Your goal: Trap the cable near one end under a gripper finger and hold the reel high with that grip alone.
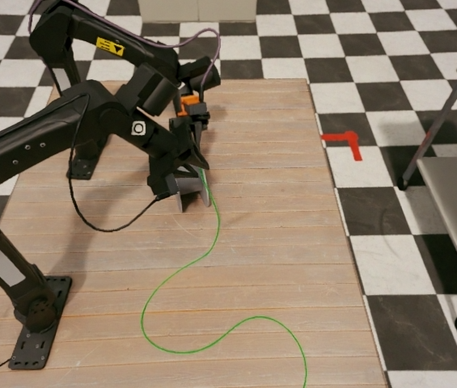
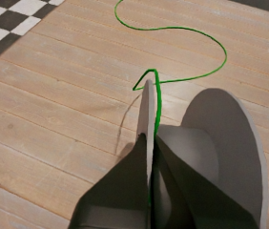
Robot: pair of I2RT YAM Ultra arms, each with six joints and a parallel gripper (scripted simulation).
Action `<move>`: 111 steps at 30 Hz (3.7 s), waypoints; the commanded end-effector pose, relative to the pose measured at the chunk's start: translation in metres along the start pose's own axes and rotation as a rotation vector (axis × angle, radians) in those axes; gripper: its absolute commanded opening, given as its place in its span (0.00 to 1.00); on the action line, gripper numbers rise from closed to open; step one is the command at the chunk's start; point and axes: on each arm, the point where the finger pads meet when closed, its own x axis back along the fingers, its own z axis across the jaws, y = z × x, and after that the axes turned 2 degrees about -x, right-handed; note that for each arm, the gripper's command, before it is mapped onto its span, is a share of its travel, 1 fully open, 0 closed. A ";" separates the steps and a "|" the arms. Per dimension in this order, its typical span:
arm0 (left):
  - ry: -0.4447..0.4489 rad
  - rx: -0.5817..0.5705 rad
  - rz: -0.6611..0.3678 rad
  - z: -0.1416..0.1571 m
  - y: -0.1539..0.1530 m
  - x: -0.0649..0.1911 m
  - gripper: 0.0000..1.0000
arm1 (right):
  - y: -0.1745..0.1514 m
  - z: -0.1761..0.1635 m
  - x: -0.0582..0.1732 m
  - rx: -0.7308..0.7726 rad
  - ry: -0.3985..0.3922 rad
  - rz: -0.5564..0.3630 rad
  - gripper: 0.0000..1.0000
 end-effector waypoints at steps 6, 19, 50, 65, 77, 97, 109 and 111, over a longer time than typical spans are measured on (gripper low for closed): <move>0.003 -0.002 -0.011 -0.005 0.002 0.006 0.00 | 0.020 0.014 0.026 -0.010 0.018 0.021 0.30; 0.003 -0.002 -0.011 -0.005 0.002 0.006 0.00 | 0.018 0.016 0.019 -0.004 0.005 0.015 0.30; 0.022 -0.032 -0.021 0.003 0.028 0.019 0.00 | 0.031 0.021 0.018 0.020 0.047 0.025 0.30; 0.019 -0.027 -0.019 0.003 0.058 0.037 0.00 | 0.052 0.034 0.016 0.170 0.135 0.019 0.30; 0.008 -0.009 -0.013 0.006 0.076 0.047 0.00 | 0.079 0.052 0.022 0.358 0.256 -0.023 0.30; 0.009 -0.009 -0.013 0.006 0.092 0.056 0.00 | 0.143 0.079 0.048 0.796 0.483 -0.259 0.30; 0.017 -0.023 -0.018 0.005 0.097 0.059 0.00 | 0.176 0.086 0.070 1.029 0.554 -0.455 0.30; 0.018 -0.024 -0.018 0.005 0.098 0.060 0.00 | 0.181 0.086 0.074 1.070 0.561 -0.494 0.30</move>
